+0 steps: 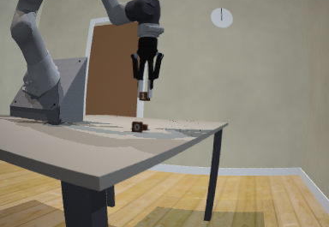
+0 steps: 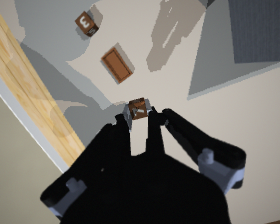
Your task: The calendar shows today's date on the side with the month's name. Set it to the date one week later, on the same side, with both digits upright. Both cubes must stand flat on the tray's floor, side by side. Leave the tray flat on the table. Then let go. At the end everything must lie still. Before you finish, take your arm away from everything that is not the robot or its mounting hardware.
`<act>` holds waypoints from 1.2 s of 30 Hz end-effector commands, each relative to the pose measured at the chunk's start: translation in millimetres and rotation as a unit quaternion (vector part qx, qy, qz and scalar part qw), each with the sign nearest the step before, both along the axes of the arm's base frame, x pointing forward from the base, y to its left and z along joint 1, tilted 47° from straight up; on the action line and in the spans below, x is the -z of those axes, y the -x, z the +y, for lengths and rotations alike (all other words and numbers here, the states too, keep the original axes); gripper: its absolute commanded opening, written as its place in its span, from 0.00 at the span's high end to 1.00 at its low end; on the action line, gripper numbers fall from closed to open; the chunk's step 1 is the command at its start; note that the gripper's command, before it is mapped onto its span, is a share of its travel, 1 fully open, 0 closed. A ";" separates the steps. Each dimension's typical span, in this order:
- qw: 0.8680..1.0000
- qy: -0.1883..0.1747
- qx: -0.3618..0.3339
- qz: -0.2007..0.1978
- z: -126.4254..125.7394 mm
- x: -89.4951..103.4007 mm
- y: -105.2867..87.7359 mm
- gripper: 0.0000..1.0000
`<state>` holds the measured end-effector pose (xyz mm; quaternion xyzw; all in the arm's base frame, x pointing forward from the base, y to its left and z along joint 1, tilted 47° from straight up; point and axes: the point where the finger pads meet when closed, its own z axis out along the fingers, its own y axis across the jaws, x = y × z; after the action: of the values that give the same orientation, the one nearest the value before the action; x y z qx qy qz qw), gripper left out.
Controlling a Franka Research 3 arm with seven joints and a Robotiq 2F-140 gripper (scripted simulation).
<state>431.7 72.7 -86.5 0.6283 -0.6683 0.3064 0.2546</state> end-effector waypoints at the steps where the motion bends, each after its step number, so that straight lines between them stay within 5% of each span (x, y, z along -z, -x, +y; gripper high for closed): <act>1: 0.997 0.007 -0.052 0.062 -0.2 1.6 0.8 0.83; 12: 0.985 0.008 -0.113 0.129 6.9 10.2 5.0 0.83; 36: 0.985 0.008 -0.114 0.130 -9.4 25.6 4.0 0.83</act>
<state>426.7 71.2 -104.7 0.7285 -0.5557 0.2572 0.3071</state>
